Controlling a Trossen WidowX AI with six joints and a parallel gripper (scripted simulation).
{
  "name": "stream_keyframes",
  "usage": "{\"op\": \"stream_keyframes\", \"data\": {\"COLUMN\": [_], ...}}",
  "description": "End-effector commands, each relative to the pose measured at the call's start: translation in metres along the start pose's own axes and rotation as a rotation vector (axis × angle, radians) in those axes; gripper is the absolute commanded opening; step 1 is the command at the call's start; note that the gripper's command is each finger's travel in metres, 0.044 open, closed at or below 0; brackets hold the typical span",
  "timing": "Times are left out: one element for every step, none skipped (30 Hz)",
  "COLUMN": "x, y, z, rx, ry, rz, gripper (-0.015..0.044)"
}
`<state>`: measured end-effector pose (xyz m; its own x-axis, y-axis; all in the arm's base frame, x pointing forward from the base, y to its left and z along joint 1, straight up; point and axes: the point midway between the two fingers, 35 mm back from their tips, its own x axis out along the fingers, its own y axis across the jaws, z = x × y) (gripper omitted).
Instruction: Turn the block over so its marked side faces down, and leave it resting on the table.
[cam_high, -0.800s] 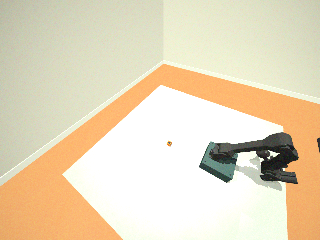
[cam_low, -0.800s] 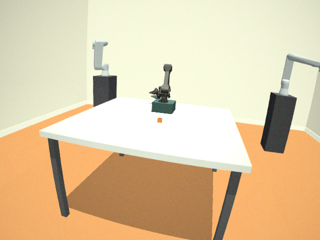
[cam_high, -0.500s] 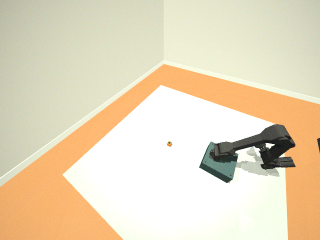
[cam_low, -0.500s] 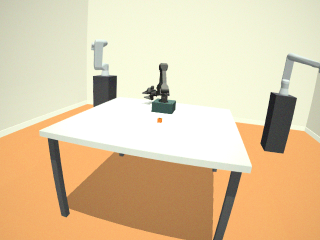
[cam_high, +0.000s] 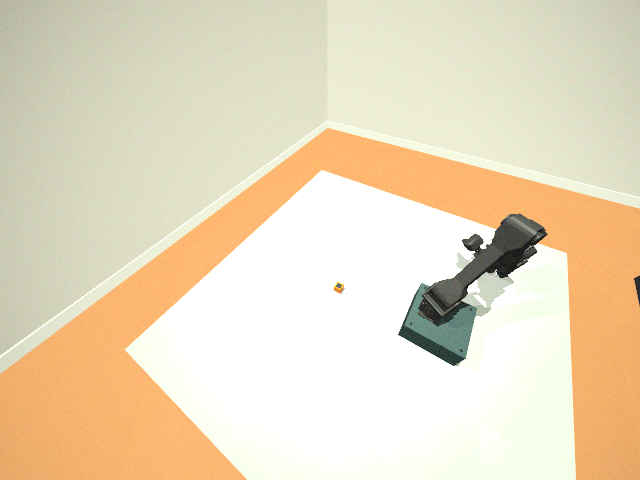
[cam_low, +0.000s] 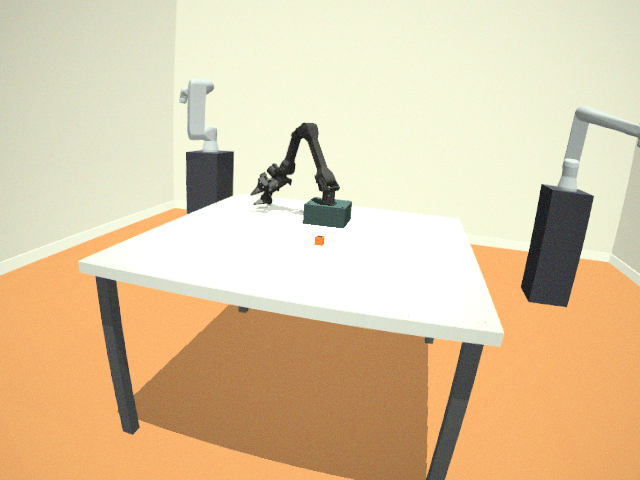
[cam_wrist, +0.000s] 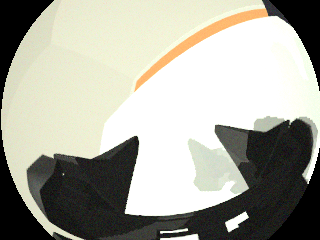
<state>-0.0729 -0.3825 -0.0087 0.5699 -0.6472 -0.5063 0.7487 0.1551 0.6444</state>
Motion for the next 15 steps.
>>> {"op": "stream_keyframes", "data": {"x": [0.039,0.049,0.058,0.067,0.076,0.083,0.089,0.094,0.097,0.099,0.102,0.105,0.108,0.111,0.114], "y": [0.046,0.059,0.072,0.086,0.099,0.113,0.128,0.143,0.156,0.166,0.173,0.182,0.192,0.203,0.214], "z": [-0.012,-0.017,-0.023,-0.03,-0.037,-0.045,-0.052,-0.06,-0.067,-0.073,-0.078,-0.086,-0.095,-0.106,-0.116], "rx": [-0.056,-0.073,-0.092,-0.112,-0.132,-0.154,-0.177,-0.199,-0.218,-0.233,-0.245,-0.261,-0.281,-0.304,-0.327], "ry": [0.135,0.172,0.21,0.247,0.285,0.321,0.355,0.388,0.414,0.435,0.457,0.484,0.516,0.551,0.585], "rz": [0.028,0.036,0.044,0.051,0.058,0.065,0.08,0.094,0.106,0.115,0.116,0.116,0.115,0.114,0.113], "gripper": [0.044,0.044,0.044,0.044,0.044,0.044,0.044,0.044,0.044,0.044,0.044,0.044,0.044,0.044,0.044]}}
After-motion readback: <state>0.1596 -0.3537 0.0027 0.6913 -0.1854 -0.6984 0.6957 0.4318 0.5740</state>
